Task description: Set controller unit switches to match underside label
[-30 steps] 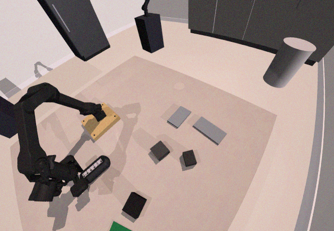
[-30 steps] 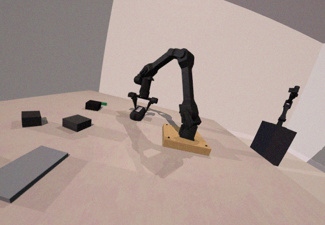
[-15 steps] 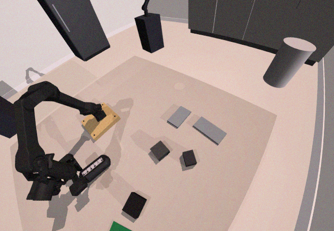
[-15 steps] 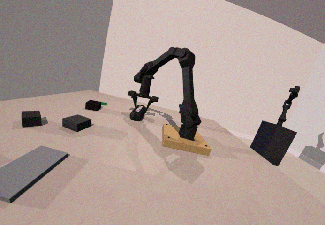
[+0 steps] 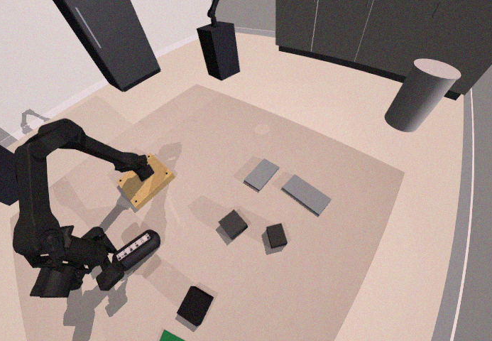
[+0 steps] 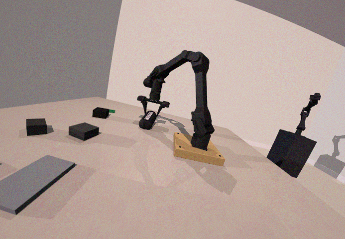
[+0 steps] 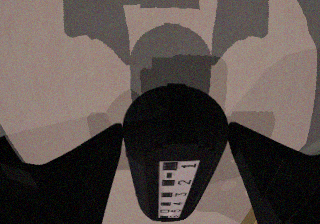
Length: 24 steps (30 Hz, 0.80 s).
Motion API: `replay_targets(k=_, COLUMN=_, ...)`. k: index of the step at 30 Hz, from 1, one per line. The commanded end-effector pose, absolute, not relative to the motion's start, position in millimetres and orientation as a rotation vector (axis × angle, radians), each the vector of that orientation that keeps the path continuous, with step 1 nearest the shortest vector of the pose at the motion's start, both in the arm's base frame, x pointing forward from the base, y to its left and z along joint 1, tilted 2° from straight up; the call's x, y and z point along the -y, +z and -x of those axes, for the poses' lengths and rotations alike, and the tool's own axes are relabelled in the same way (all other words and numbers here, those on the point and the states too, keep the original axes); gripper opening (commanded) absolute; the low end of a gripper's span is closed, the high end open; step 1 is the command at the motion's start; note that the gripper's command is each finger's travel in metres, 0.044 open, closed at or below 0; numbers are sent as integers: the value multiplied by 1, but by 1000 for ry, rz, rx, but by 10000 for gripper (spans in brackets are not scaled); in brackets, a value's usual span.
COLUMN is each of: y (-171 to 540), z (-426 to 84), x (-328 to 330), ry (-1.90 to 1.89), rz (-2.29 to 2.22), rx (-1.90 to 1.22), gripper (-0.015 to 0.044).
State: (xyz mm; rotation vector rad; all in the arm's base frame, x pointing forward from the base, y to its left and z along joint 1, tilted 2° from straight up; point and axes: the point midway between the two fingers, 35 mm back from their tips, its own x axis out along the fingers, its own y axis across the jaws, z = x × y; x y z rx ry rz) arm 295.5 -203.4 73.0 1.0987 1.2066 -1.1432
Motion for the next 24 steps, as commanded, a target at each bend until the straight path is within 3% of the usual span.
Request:
replay_targets(k=1, y=80, z=-296, x=201, ry=-1140, rz=-1104, rx=-1195, gripper=335)
replay_targets(k=24, y=93, z=-294, x=191, ry=-1140, rz=-1105, rx=-1195, gripper=335)
